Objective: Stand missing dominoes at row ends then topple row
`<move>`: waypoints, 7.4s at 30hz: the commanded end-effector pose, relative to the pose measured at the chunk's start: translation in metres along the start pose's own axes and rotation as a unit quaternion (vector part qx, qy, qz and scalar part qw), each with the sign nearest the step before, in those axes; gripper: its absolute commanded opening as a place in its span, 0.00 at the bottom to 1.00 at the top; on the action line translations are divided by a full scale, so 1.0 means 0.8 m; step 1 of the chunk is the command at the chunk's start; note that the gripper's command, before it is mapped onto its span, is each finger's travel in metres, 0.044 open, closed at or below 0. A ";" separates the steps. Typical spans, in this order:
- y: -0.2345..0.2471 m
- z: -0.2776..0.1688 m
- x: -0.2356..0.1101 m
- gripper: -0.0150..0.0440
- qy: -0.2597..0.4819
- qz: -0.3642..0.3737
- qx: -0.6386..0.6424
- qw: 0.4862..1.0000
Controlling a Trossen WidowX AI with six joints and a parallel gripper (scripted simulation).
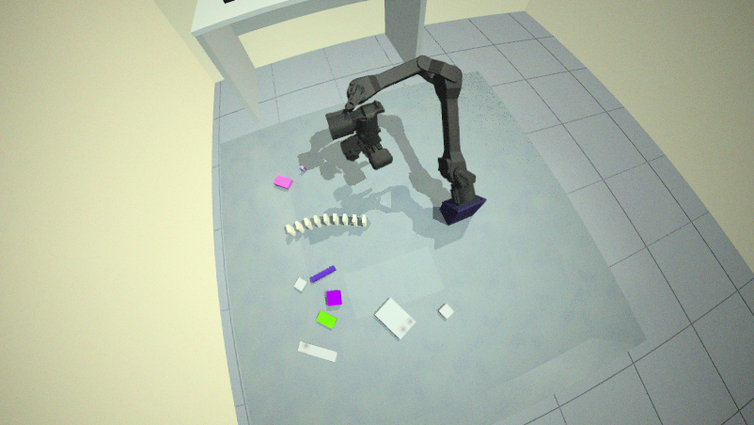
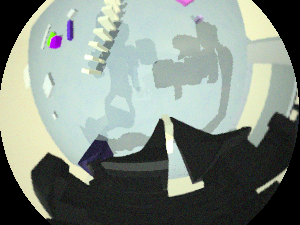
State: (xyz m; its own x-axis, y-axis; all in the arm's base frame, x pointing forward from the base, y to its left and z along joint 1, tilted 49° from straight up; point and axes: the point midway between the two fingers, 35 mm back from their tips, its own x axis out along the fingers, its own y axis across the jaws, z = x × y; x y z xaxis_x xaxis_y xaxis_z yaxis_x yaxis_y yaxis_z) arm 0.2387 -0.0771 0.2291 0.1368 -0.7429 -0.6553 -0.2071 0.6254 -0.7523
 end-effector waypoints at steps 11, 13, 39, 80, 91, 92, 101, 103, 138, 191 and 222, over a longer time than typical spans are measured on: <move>0.022 -0.002 0.031 0.30 -0.017 0.098 0.052 0.994; 0.027 -0.001 0.037 0.30 -0.025 0.119 0.061 0.991; 0.047 0.027 0.085 0.30 -0.232 0.280 0.147 0.920; -0.011 -0.013 0.064 0.30 -0.636 0.092 0.084 0.761; -0.004 -0.044 0.043 0.30 -0.700 -0.009 0.008 0.714; -0.003 -0.045 0.042 0.30 -0.703 -0.013 0.004 0.711; -0.003 -0.046 0.042 0.30 -0.703 -0.015 0.002 0.711; -0.003 -0.046 0.042 0.30 -0.703 -0.015 0.002 0.711; -0.006 -0.039 0.111 0.30 -0.702 -0.013 0.004 0.712; -0.022 0.017 0.058 1.00 -0.665 0.094 0.083 0.737; 0.023 0.018 0.035 1.00 0.019 0.093 0.677 0.730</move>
State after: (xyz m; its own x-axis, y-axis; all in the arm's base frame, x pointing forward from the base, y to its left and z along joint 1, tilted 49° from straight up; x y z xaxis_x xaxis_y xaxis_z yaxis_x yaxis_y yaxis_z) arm 0.2952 -0.0614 0.1653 0.4648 -0.2434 -0.8513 0.6417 0.7551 0.1345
